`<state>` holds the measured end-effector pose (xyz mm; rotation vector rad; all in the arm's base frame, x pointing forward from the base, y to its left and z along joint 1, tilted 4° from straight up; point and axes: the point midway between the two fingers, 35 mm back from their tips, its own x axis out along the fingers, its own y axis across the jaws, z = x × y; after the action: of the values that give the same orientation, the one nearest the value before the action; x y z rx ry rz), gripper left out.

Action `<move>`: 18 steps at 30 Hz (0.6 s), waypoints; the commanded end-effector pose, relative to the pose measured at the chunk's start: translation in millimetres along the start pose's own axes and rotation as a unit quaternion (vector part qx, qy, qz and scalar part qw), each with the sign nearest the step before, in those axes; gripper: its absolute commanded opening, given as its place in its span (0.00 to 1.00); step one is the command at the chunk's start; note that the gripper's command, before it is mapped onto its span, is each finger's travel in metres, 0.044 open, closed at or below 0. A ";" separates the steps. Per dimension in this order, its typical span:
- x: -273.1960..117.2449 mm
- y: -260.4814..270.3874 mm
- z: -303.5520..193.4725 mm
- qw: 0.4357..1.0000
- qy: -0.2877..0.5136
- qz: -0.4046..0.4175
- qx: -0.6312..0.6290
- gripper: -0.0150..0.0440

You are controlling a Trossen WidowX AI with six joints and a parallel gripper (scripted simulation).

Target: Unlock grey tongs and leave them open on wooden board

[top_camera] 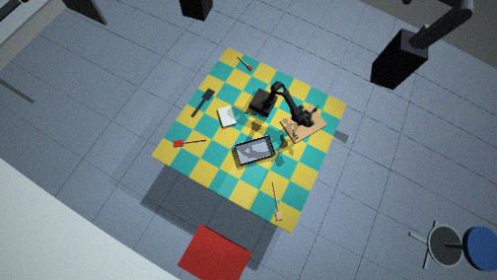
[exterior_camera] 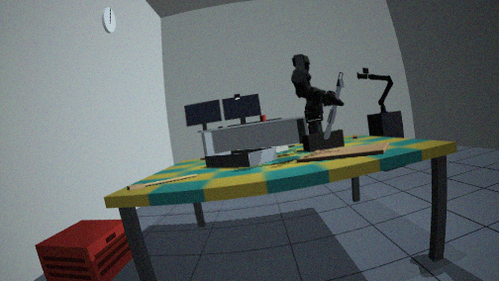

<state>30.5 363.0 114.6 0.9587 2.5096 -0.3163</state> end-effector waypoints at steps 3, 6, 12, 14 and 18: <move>16.2 4.8 4.7 0.997 -0.073 -0.002 0.018 0.00; 23.0 6.0 8.7 0.993 -0.113 -0.002 0.025 0.00; 34.5 6.5 16.6 0.981 -0.193 -0.003 0.034 0.00; 37.4 6.2 19.0 0.975 -0.220 -0.003 0.035 0.00; 42.1 5.1 23.5 0.961 -0.274 -0.002 0.036 0.00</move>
<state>16.0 380.7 77.3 0.7950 2.0922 -0.5673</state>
